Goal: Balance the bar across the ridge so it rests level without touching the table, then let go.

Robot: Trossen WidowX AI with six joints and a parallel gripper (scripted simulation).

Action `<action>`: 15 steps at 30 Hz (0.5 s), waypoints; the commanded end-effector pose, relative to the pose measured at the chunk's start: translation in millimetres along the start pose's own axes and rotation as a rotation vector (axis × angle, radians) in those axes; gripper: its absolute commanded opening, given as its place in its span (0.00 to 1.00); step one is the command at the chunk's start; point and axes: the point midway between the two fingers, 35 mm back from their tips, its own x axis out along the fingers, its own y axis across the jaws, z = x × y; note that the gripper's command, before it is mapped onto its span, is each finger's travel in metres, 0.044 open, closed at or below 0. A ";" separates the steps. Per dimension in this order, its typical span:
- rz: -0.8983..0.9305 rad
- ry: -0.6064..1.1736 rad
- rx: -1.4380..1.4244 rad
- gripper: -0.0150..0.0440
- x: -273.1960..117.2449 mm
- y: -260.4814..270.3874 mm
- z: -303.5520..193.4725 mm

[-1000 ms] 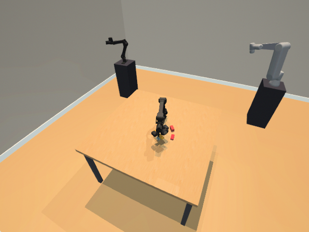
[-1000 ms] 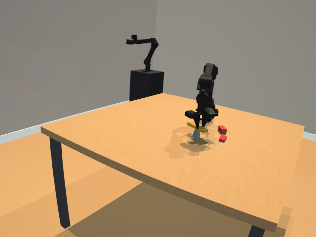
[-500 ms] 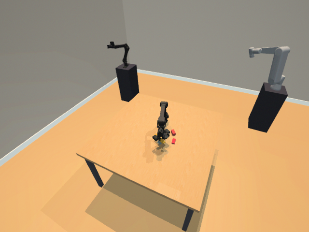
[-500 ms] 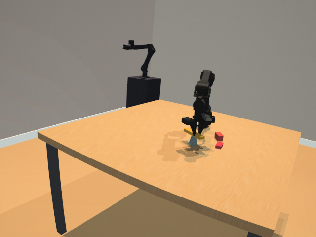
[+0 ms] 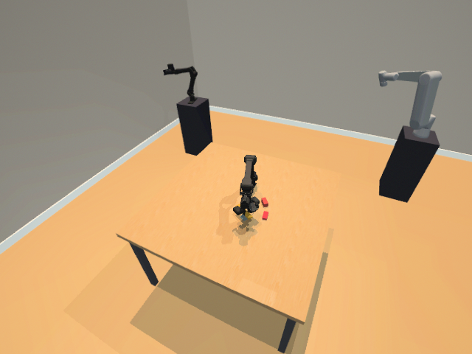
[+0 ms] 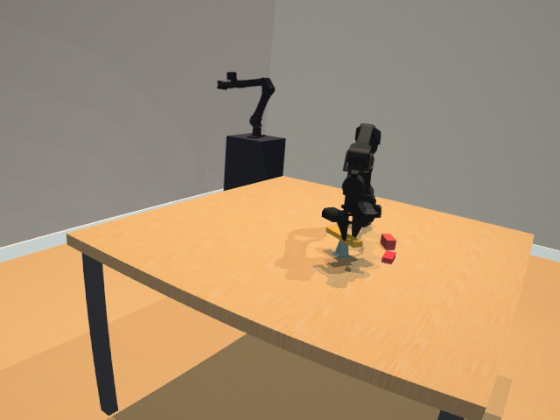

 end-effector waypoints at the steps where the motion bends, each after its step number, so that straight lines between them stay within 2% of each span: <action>1: 0.005 -0.001 0.003 0.25 0.1 0.7 0.2; 15: 0.000 0.000 0.000 0.25 0.0 0.1 0.1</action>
